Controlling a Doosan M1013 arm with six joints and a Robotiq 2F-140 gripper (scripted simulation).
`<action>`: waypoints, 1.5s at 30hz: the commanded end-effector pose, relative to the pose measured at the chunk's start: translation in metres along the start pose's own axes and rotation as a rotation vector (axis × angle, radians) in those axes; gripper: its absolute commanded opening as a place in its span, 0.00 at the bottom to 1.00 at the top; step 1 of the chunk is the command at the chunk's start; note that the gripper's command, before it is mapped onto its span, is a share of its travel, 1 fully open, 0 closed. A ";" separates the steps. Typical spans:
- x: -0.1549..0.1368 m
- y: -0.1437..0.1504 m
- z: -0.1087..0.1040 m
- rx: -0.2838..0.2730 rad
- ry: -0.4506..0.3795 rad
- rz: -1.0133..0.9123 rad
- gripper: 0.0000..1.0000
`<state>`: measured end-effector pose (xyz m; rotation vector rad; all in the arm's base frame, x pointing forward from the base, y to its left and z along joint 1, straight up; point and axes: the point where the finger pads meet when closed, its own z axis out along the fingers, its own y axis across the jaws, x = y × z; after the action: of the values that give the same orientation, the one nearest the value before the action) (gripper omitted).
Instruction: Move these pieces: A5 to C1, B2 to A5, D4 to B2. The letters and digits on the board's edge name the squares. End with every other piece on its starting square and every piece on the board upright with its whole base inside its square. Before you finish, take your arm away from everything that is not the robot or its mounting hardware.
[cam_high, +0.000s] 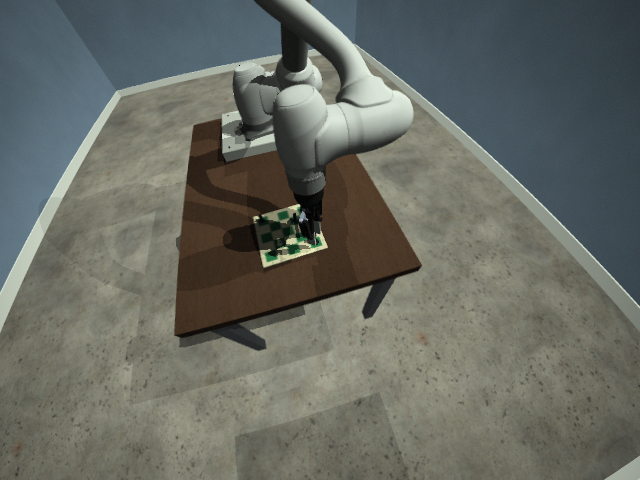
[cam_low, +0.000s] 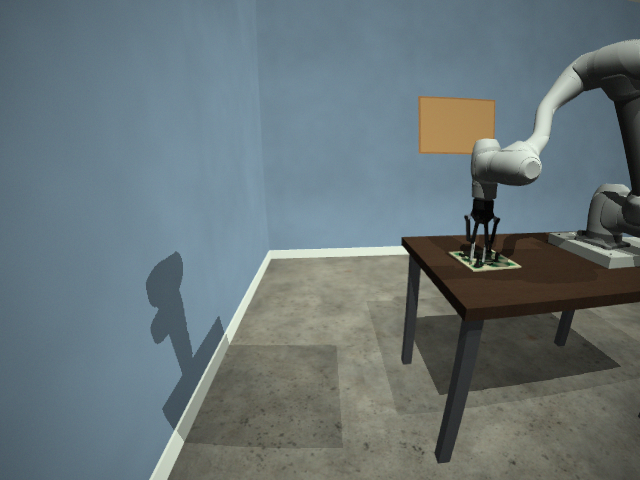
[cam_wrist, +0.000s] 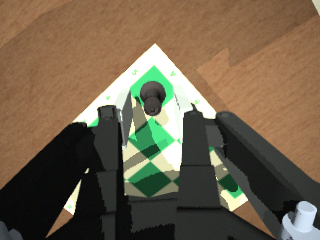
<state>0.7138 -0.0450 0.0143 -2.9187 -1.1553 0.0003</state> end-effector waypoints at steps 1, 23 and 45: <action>0.000 0.000 0.002 0.000 0.000 0.000 0.25; 0.000 0.000 0.003 0.000 0.000 0.000 0.25; 0.000 0.000 0.003 0.000 0.000 0.000 0.00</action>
<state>0.7138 -0.0450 0.0107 -2.9187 -1.1553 0.0002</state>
